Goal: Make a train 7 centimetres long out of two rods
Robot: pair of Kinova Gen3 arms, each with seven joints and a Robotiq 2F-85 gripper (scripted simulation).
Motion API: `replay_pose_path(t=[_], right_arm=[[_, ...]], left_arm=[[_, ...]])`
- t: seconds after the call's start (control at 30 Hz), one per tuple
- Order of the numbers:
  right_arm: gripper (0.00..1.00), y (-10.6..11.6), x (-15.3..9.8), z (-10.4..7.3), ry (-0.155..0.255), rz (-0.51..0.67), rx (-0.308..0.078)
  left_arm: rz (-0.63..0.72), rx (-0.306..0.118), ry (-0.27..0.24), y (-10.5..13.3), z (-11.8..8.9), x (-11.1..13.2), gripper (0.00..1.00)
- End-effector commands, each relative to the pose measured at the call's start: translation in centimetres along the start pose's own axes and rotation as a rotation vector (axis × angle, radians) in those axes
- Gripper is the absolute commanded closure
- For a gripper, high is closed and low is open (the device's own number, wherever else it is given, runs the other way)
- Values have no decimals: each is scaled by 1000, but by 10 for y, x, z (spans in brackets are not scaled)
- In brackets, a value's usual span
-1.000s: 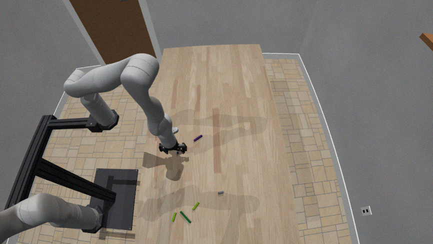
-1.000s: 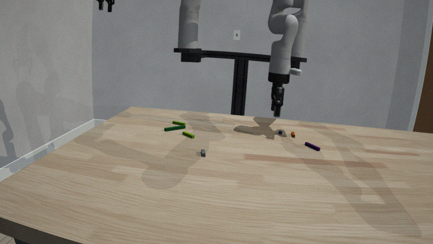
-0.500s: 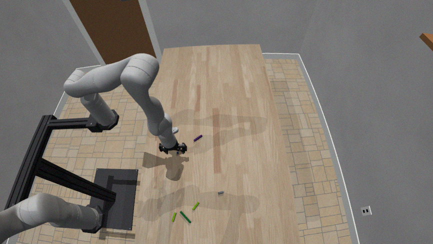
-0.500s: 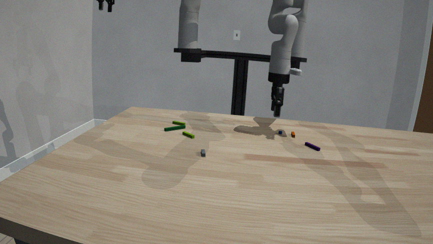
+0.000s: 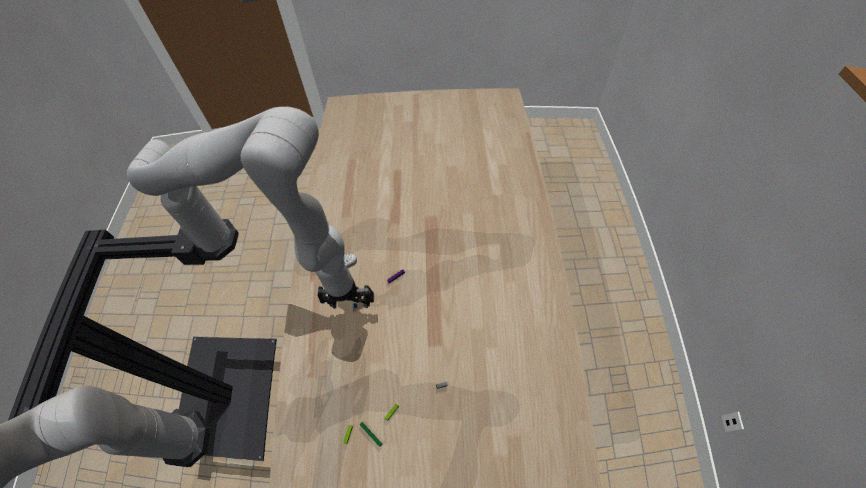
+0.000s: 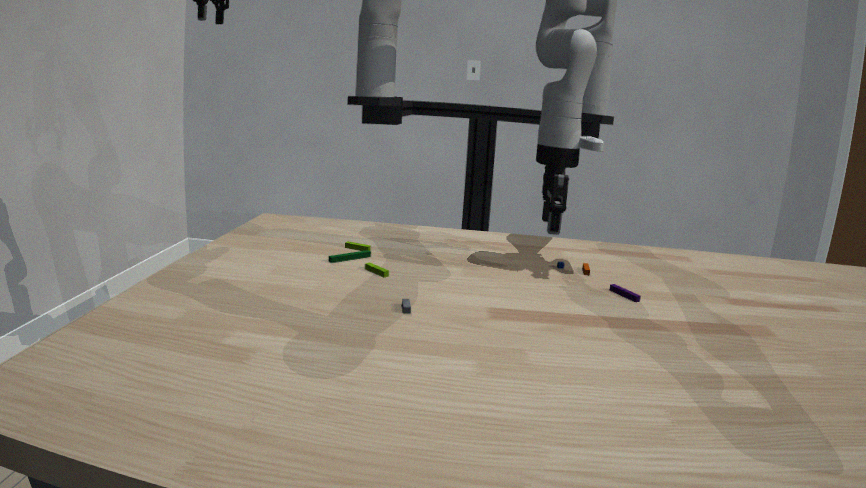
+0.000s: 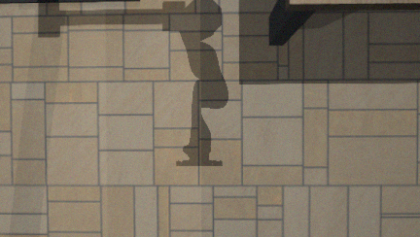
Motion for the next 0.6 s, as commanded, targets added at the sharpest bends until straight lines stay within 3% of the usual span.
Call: replay_pose_path(t=[0.0,0.43,0.57], right_arm=[[2,0,0,-1,0,0,-2],[2,0,0,-1,0,0,-2],[2,0,0,-1,0,0,-2]], left_arm=[[0,0,1,0,-1,1,2],[0,0,1,0,0,1,2],[3,-5,-3,-6,2,13,2]])
Point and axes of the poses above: on each arm, the point where the finger pads meet when closed, its own z axis out along the fingers, its own x axis across the jaws, y = z × x, the point moved 5 cm from there along -z, back along the fingers, and after that the axes turned 4 degrees about z, right-handed, at the moved point
